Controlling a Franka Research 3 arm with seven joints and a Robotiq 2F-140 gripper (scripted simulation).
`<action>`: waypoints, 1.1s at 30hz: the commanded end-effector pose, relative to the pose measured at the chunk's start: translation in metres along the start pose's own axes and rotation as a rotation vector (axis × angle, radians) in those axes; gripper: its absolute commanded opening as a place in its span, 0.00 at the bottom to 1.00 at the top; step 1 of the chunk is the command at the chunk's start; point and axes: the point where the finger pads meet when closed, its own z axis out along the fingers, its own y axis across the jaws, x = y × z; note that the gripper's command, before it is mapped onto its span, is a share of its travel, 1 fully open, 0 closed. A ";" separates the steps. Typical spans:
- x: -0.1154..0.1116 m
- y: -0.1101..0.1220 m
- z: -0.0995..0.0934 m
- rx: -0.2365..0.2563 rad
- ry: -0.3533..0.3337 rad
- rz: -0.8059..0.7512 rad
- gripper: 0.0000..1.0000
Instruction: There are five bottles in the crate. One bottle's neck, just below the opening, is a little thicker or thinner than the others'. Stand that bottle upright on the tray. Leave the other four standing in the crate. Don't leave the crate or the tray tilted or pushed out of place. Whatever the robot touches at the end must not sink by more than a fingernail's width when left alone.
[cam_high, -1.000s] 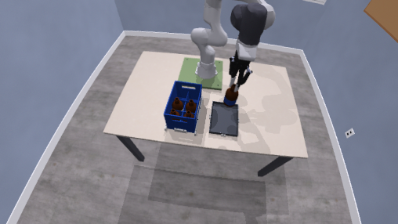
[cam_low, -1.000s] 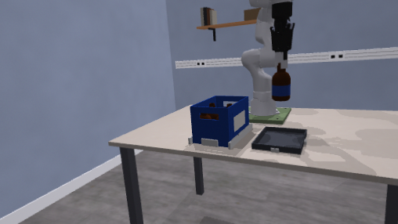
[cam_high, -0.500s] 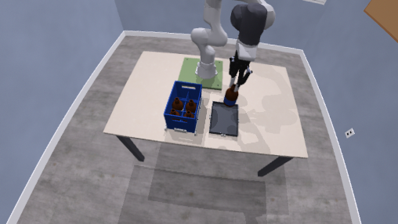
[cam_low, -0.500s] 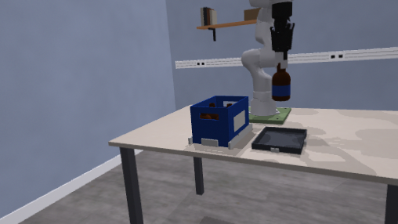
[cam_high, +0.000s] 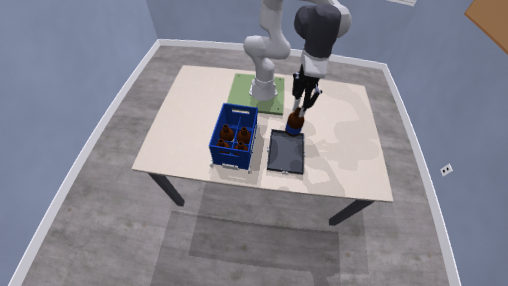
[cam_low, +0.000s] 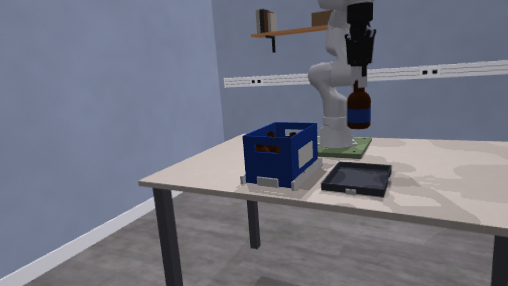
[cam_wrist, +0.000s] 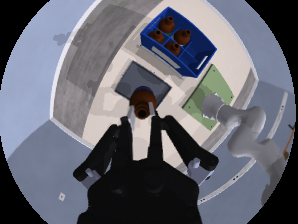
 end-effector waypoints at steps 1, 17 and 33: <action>0.002 -0.002 -0.002 0.007 0.006 0.006 0.10; 0.002 -0.002 -0.002 0.007 0.006 0.006 0.10; 0.002 -0.002 0.006 0.007 0.006 0.006 0.10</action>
